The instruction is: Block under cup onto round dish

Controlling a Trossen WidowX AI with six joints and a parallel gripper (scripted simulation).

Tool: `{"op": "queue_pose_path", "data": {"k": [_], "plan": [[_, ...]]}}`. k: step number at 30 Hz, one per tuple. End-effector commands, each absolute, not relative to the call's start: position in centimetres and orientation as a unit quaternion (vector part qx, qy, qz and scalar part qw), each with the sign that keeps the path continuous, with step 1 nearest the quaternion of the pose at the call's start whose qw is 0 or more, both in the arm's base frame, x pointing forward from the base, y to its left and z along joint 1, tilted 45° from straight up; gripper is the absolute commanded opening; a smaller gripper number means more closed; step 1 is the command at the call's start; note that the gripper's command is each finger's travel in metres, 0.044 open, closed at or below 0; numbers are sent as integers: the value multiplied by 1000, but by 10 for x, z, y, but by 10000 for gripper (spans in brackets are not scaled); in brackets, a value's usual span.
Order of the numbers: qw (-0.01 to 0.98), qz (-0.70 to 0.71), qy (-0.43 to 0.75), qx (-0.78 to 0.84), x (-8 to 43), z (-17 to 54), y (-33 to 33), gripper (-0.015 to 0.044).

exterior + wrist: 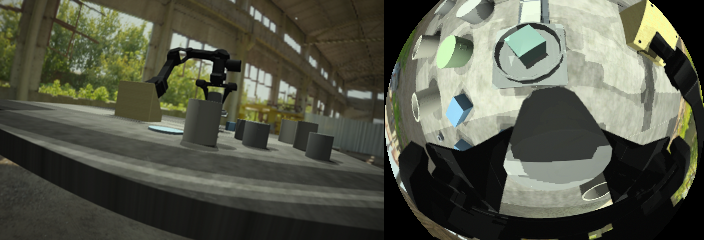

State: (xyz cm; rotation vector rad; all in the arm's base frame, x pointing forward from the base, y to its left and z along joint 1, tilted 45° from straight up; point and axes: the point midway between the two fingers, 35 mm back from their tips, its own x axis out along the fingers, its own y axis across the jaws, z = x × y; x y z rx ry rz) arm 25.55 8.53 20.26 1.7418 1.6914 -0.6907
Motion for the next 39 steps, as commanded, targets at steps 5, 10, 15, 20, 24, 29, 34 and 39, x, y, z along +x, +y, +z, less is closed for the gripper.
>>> {"op": "queue_pose_path", "data": {"k": [5, 10, 15, 20, 24, 29, 34, 39], "plan": [[301, -252, 648, 652, 237, 207, 115, 0], [299, -247, 656, 647, 224, 208, 131, 0], [298, -245, 660, 644, 217, 209, 139, 0], [299, -245, 660, 644, 218, 199, 149, 0], [298, -244, 660, 645, 217, 186, 162, 0], [298, -244, 661, 645, 217, 182, 167, 0], [298, -244, 661, 645, 217, 178, 170, 0], [298, -243, 661, 645, 217, 172, 176, 0]]}}
